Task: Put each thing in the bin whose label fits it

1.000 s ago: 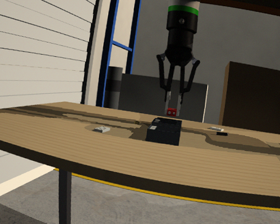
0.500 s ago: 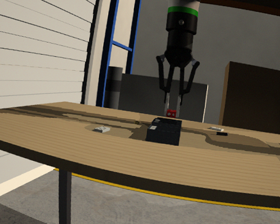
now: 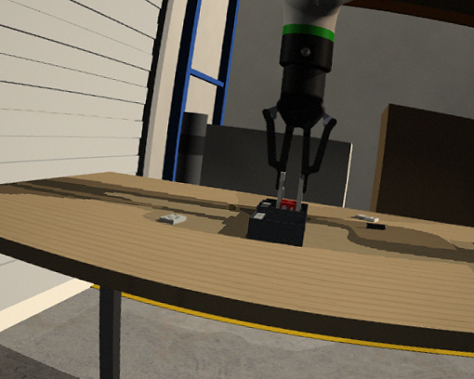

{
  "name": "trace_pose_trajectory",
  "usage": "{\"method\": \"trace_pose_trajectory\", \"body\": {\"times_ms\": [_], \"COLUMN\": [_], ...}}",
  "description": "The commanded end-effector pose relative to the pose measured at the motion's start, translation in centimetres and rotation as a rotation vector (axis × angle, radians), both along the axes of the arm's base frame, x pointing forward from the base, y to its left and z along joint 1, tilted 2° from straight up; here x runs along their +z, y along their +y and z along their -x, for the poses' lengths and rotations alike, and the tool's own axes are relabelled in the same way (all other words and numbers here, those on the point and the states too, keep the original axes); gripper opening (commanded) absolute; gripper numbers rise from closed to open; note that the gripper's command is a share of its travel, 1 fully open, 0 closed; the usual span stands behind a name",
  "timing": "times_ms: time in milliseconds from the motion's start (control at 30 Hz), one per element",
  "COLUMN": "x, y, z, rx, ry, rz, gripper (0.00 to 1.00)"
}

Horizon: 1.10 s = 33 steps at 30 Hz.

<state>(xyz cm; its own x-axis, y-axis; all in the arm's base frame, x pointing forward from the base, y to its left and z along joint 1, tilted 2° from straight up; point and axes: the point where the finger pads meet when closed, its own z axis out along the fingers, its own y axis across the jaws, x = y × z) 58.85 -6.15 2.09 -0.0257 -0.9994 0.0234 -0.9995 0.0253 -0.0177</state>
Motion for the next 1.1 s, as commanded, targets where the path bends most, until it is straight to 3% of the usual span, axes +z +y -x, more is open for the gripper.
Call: {"method": "trace_pose_trajectory", "body": {"times_ms": [0,533,567,1067], "x": [-0.64,-1.48,-1.48,-1.48], "y": [-0.02,-0.03,-0.03,-0.03], "z": [-0.04,-0.07,-0.07,-0.07], "rx": [0.000,0.000,0.000,0.000], "ry": [-0.001,-0.001,-0.001,-0.001], "rz": [0.000,0.000,0.000,0.000], "gripper": [0.22,0.22,0.28,0.28]}}
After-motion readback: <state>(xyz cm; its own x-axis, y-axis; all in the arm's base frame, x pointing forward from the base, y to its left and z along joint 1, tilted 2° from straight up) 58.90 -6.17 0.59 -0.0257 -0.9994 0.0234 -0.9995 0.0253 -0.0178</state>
